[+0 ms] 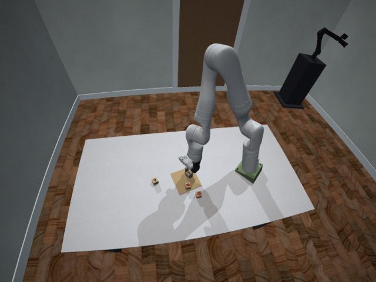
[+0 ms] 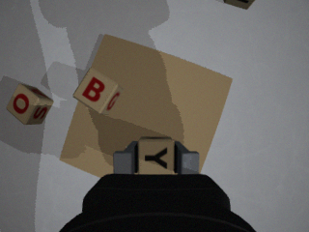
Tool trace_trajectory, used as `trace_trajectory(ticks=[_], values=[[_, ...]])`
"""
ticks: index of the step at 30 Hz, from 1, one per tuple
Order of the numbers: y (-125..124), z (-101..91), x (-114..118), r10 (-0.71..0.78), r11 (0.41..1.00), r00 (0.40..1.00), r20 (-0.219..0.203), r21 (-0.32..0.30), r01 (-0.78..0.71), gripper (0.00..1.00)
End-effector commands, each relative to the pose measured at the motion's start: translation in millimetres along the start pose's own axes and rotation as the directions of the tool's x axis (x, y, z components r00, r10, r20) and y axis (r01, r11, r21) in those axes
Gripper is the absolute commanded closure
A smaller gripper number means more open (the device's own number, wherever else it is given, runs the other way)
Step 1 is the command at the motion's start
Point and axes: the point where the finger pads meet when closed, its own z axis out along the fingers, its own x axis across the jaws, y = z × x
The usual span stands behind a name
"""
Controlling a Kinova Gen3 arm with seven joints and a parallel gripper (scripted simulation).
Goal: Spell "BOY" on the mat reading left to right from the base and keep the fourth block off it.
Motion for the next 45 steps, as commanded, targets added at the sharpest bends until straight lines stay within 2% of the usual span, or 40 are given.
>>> trace_trajectory(ticks=[1,14,37,45], values=[[0,-0.4,0,0.000,1.000,1.000,0.000,0.001,0.000,0.43],[0,-8.8,0,0.000,1.000,1.000,0.000,0.001,0.000,0.43],[0,-86.5,0,0.000,1.000,1.000,0.000,0.001,0.000,0.43],[0,-99.0,0,0.000,1.000,1.000,0.000,0.001,0.000,0.43]])
